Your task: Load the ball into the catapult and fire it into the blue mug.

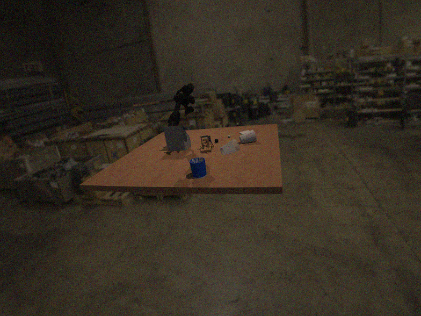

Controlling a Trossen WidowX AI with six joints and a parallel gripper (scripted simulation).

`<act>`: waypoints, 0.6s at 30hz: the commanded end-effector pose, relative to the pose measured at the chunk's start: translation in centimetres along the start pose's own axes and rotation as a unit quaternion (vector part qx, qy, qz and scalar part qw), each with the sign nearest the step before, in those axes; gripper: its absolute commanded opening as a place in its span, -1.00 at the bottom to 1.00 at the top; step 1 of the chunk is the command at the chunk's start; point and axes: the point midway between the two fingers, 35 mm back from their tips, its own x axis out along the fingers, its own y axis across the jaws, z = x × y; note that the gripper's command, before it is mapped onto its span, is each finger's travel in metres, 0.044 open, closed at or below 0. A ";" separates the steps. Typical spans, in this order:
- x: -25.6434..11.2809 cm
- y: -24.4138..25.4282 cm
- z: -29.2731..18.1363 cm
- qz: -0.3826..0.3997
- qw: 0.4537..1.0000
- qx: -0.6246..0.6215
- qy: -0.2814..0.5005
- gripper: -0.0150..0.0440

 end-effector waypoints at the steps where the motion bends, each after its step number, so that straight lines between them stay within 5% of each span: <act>1: 0.9 1.5 1.1 0.043 0.998 0.034 0.006 1.00; 18: 4.3 8.4 4.2 0.203 0.955 0.197 0.092 1.00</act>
